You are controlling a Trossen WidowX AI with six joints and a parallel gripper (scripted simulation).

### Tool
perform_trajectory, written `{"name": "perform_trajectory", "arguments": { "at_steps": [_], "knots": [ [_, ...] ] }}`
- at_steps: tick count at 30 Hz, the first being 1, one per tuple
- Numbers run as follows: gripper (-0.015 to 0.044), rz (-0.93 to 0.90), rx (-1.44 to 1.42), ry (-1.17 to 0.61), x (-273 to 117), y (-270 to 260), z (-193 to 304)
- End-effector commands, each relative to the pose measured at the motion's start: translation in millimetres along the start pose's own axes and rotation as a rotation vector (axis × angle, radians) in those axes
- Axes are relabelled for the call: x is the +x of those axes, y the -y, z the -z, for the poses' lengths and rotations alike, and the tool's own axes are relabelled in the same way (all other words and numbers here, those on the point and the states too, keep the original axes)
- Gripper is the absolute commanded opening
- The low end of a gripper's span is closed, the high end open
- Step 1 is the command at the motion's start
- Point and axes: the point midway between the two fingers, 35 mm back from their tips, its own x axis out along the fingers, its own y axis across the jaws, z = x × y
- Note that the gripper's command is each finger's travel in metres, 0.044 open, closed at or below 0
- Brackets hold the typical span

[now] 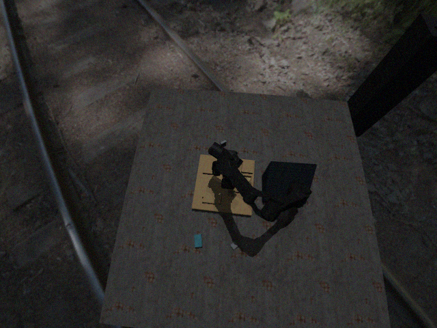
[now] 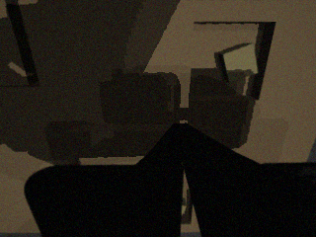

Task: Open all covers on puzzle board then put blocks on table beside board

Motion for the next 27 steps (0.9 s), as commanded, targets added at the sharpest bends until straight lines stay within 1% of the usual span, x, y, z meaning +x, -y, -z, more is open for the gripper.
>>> {"name": "perform_trajectory", "arguments": {
  "at_steps": [1,27],
  "knots": [
    [0.0000,-0.006,0.008,-0.004,7,1,1],
    [0.0000,-0.008,0.008,-0.004,29,0,4]
  ]
}}
